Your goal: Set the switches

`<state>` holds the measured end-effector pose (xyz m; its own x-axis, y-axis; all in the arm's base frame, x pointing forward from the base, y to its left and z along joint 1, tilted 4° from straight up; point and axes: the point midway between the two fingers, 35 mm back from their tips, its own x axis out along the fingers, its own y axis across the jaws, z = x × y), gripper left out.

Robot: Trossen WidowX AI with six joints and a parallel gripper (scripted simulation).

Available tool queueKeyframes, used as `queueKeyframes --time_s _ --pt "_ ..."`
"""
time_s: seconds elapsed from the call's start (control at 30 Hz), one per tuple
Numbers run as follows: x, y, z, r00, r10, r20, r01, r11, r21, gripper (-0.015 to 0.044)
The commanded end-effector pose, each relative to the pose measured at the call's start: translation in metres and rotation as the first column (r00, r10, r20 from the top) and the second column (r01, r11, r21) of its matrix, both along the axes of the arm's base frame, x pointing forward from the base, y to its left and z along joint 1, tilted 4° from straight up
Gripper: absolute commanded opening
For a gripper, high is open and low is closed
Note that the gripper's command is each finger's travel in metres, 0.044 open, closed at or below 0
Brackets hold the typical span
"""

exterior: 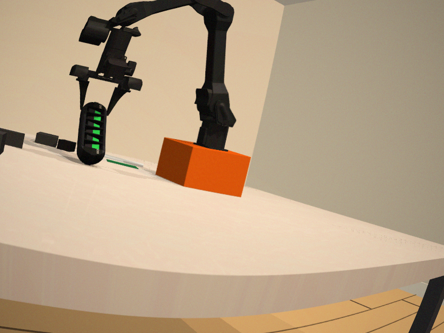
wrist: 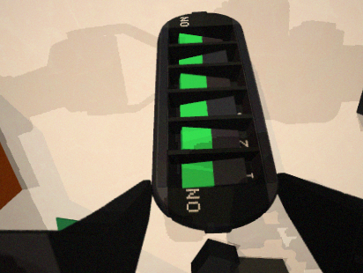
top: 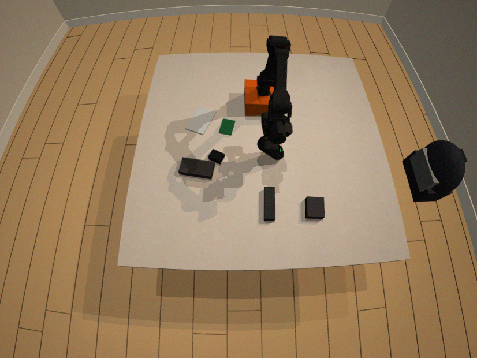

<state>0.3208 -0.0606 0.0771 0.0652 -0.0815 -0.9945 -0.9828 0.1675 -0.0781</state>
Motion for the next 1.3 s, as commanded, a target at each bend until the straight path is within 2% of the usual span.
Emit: queueKeyframes --time_s 0.0,1.27 --pt "0.003 0.006 0.004 1.0 0.001 0.009 -0.001 1.0 -0.001 0.0336" --pt "0.005 0.034 0.013 1.0 -0.005 -0.003 0.005 0.997 -0.071 0.0336"
